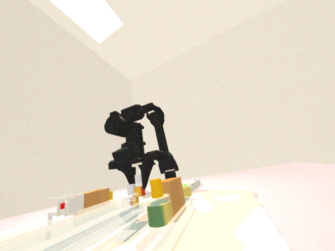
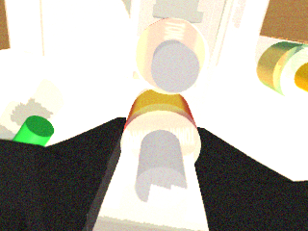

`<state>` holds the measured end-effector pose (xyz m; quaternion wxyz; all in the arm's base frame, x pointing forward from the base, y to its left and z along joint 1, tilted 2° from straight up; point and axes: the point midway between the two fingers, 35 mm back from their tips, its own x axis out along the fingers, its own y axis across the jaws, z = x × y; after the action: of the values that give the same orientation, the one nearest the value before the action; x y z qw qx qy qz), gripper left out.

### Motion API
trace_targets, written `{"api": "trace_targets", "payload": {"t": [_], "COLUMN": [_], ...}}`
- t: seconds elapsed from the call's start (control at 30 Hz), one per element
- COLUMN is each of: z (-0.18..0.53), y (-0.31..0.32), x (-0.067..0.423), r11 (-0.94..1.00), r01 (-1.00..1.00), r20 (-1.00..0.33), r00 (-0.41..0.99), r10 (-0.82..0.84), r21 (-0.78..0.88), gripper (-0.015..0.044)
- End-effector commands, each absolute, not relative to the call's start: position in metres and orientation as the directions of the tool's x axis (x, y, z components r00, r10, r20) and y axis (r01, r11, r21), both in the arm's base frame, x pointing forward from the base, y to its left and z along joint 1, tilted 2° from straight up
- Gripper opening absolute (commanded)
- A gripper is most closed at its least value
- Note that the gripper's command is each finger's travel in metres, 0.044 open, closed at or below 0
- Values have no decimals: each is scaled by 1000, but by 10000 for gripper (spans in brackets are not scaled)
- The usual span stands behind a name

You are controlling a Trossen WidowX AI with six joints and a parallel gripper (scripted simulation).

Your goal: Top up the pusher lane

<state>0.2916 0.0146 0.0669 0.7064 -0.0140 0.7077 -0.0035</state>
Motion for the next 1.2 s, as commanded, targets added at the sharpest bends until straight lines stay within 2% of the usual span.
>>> {"api": "trace_targets", "payload": {"t": [0.0, 1.17], "z": [68, 69], "y": [15, 15], "x": [295, 313], "r11": [1000, 1000], "r01": [-11, -11], "r20": [-1000, -1000], "r00": [5, 6], "r10": [-23, -23], "r21": [-23, -23], "gripper": [0, 0]}}
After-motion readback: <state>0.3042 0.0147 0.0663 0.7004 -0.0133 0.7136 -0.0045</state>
